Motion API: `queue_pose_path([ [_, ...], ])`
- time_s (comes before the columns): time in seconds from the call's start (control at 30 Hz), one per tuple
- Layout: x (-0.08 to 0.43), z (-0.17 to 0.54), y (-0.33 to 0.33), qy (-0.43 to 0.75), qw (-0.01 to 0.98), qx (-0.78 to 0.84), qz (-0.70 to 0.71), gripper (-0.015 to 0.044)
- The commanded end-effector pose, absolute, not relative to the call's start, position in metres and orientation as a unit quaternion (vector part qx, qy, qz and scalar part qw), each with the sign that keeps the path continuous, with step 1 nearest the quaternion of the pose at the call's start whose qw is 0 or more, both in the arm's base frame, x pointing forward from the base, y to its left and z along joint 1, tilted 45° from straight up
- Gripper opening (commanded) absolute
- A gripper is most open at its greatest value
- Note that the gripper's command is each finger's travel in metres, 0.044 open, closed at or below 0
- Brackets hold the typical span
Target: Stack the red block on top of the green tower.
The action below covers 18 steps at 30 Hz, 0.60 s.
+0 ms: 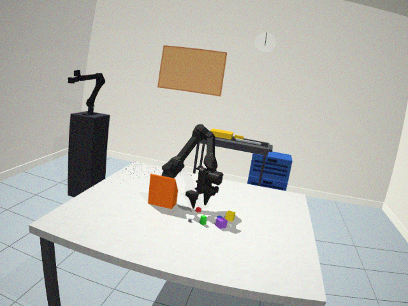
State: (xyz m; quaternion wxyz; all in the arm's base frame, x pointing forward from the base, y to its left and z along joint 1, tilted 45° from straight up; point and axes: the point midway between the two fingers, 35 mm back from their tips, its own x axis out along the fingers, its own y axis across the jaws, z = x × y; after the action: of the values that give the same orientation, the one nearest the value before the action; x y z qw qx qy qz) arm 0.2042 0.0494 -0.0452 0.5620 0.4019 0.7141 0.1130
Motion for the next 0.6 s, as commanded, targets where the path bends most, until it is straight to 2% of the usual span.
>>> queue_pose_path([
  [0.0, 0.202, -0.050, 0.056, 0.716, 0.559, 0.404, 0.113, 0.0440],
  [0.57, 0.200, -0.060, 0.067, 0.716, 0.558, 0.404, 0.114, 0.0440],
])
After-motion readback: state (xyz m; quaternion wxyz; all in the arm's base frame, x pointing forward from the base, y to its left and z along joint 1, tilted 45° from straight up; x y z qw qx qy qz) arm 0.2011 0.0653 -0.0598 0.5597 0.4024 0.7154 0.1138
